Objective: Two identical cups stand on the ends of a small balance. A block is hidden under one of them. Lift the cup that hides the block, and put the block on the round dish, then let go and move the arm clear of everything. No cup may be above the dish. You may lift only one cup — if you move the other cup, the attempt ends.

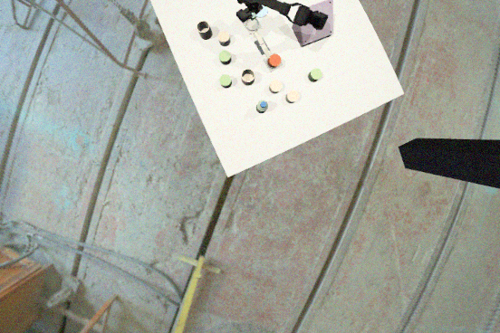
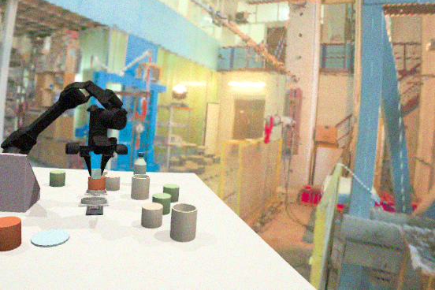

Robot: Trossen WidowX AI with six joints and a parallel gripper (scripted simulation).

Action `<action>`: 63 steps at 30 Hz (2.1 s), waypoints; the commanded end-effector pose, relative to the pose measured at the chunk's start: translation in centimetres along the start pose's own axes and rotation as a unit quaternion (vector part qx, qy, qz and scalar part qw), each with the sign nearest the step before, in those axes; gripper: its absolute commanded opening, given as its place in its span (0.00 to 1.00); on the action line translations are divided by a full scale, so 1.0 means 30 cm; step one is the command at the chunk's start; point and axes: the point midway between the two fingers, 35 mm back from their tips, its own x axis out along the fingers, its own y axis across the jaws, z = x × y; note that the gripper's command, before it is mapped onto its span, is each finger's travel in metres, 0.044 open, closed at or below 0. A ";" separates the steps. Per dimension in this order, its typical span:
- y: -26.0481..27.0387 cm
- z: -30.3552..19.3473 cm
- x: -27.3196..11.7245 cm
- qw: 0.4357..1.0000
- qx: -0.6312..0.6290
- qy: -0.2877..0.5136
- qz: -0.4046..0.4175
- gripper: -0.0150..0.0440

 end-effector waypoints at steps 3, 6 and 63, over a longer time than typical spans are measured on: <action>-0.005 0.000 -0.043 1.000 -0.004 -0.003 -0.001 0.25; -0.077 0.068 0.010 1.000 -0.003 -0.004 -0.001 0.25; -0.434 0.258 0.477 1.000 -0.005 -0.005 -0.003 0.83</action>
